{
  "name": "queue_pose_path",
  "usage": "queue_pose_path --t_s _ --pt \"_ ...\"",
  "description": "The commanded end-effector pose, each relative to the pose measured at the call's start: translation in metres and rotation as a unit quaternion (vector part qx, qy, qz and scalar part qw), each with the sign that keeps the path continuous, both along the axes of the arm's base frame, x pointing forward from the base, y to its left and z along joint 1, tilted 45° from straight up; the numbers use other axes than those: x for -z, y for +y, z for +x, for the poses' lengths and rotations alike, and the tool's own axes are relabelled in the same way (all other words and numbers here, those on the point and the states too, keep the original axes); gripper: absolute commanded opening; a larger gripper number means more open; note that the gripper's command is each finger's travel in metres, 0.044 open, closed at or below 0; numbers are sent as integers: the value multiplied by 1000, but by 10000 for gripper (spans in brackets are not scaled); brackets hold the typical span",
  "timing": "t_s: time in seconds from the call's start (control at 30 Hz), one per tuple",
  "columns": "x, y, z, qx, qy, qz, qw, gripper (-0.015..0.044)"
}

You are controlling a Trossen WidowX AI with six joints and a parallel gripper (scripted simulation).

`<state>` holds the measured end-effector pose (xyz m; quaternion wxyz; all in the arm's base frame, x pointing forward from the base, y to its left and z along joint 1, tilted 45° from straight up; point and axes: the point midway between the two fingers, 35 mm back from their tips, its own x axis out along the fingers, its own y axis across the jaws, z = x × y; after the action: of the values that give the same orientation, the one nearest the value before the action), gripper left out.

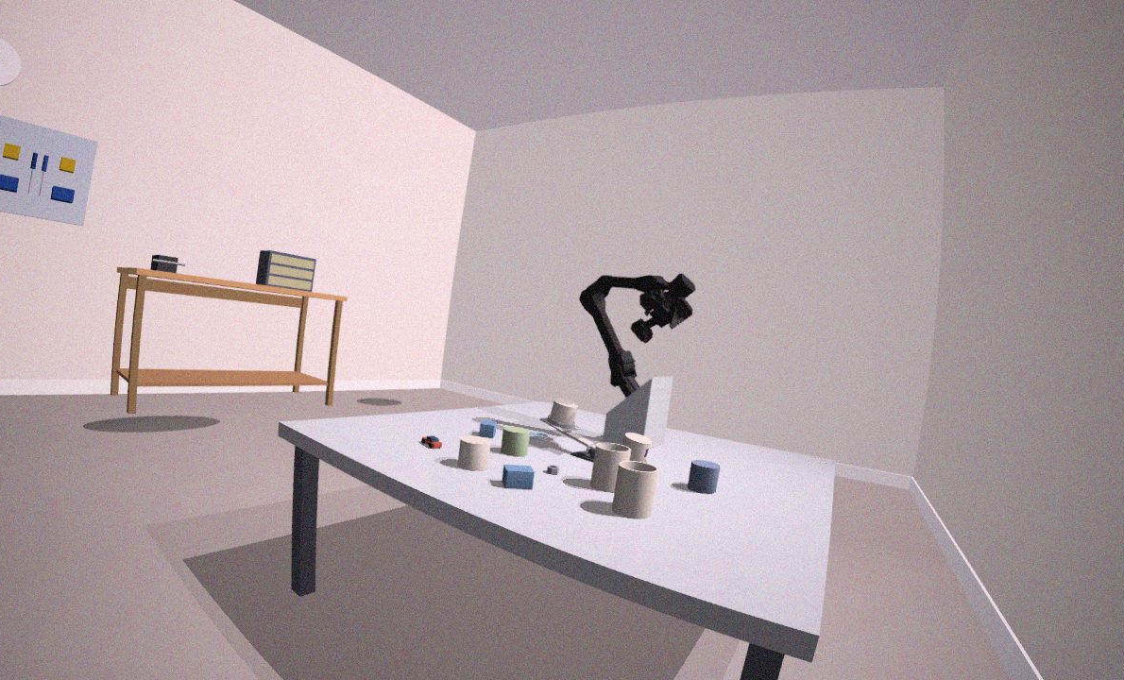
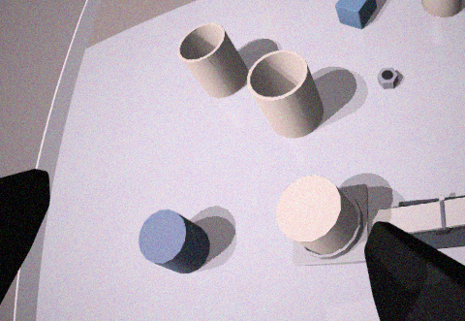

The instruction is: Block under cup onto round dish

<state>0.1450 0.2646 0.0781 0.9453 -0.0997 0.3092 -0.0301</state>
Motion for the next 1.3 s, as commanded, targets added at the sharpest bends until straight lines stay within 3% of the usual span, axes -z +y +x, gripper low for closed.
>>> queue_pose_path --t_s 0.0,0.43,0.63,1.27 --pt "11 -36 6 12 -2 -68 998 440" --pt "28 -148 10 43 10 -268 962 440" --pt "29 -148 11 41 18 -279 959 440" --pt "68 -119 51 -53 235 -460 855 440"
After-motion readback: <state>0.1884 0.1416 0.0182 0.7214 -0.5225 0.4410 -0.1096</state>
